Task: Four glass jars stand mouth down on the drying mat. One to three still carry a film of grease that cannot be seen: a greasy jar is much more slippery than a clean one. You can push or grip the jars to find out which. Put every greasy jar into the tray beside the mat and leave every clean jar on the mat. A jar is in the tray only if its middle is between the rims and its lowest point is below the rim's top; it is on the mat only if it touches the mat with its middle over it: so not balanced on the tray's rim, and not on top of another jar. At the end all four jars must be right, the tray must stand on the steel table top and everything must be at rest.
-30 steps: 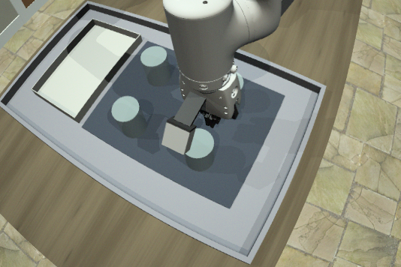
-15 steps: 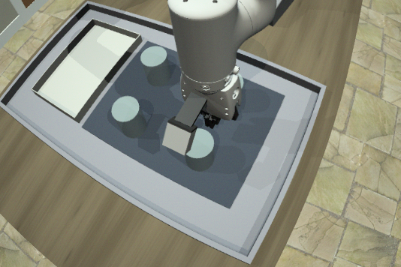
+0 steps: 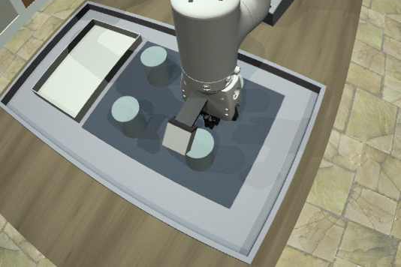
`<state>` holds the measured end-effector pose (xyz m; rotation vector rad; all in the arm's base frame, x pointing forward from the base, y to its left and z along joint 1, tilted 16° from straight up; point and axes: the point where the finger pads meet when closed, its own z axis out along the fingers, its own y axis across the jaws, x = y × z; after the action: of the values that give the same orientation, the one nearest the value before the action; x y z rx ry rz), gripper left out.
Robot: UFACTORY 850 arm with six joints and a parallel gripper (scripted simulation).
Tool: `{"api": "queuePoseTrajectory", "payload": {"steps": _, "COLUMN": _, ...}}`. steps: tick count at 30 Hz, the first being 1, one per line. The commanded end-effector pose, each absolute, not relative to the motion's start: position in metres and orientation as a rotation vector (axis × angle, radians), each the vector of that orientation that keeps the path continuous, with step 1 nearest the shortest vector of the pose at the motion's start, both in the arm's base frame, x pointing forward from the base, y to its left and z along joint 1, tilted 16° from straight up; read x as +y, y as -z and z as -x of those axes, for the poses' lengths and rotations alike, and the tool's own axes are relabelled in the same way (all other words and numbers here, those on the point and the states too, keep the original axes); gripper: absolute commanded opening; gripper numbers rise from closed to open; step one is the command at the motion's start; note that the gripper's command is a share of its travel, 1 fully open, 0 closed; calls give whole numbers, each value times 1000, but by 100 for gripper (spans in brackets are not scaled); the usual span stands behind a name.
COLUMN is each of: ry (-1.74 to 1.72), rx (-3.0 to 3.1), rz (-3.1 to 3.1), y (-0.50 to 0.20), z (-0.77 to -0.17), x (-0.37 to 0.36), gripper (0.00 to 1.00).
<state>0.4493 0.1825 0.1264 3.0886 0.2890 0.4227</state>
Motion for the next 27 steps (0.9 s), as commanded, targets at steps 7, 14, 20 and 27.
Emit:
{"api": "queuePoseTrajectory", "payload": {"steps": 7, "ry": -434, "rx": 288, "rz": -3087, "y": -127, "z": -451, "x": 183, "gripper": 0}}
{"api": "queuePoseTrajectory", "payload": {"steps": 14, "ry": -434, "rx": 288, "rz": -3087, "y": -127, "z": -452, "x": 183, "gripper": 0}}
{"api": "queuePoseTrajectory", "payload": {"steps": 20, "ry": -434, "rx": 288, "rz": -3087, "y": -127, "z": -452, "x": 183, "gripper": 0}}
{"api": "queuePoseTrajectory", "payload": {"steps": 27, "ry": -434, "rx": 288, "rz": -3087, "y": -128, "z": -453, "x": 183, "gripper": 0}}
